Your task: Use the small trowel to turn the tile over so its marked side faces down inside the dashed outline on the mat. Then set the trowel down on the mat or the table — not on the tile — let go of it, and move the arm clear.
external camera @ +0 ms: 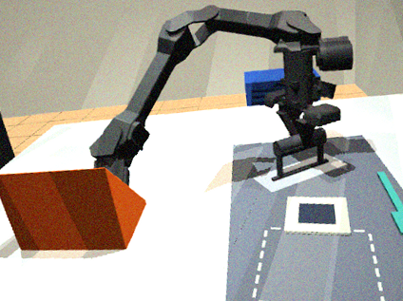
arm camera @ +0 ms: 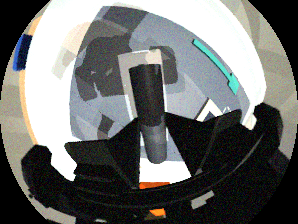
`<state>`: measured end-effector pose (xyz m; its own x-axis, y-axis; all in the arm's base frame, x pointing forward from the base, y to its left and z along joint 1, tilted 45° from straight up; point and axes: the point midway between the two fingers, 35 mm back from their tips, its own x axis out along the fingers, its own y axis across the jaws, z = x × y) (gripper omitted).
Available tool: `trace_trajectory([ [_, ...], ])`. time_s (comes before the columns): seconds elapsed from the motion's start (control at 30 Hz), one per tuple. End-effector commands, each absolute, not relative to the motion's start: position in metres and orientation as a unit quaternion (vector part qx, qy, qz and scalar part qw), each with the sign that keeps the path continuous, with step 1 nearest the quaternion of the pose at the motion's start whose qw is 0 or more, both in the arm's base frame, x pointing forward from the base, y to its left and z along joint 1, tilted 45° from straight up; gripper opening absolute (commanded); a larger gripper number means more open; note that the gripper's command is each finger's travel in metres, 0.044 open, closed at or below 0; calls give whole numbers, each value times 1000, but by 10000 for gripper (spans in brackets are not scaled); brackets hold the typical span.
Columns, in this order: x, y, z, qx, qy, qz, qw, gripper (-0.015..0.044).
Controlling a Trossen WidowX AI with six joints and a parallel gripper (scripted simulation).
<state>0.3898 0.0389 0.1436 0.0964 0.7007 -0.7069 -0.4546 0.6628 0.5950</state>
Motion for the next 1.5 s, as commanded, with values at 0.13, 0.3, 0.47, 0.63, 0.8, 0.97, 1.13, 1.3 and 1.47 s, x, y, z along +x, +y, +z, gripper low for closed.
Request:
trace_trajectory([
  [0.13, 389, 40, 142, 116, 546, 394, 730, 130],
  [0.3, 389, 40, 142, 116, 546, 394, 730, 130],
  [0.47, 389, 40, 142, 116, 546, 394, 730, 130],
  [0.63, 389, 40, 142, 144, 561, 374, 725, 130],
  [0.8, 389, 40, 142, 197, 587, 331, 712, 130],
  [0.97, 389, 40, 142, 249, 610, 287, 696, 130],
  [1.13, 389, 40, 142, 299, 629, 242, 676, 130],
  [1.3, 389, 40, 142, 347, 645, 195, 652, 130],
  [1.47, 389, 40, 142, 394, 657, 148, 625, 130],
])
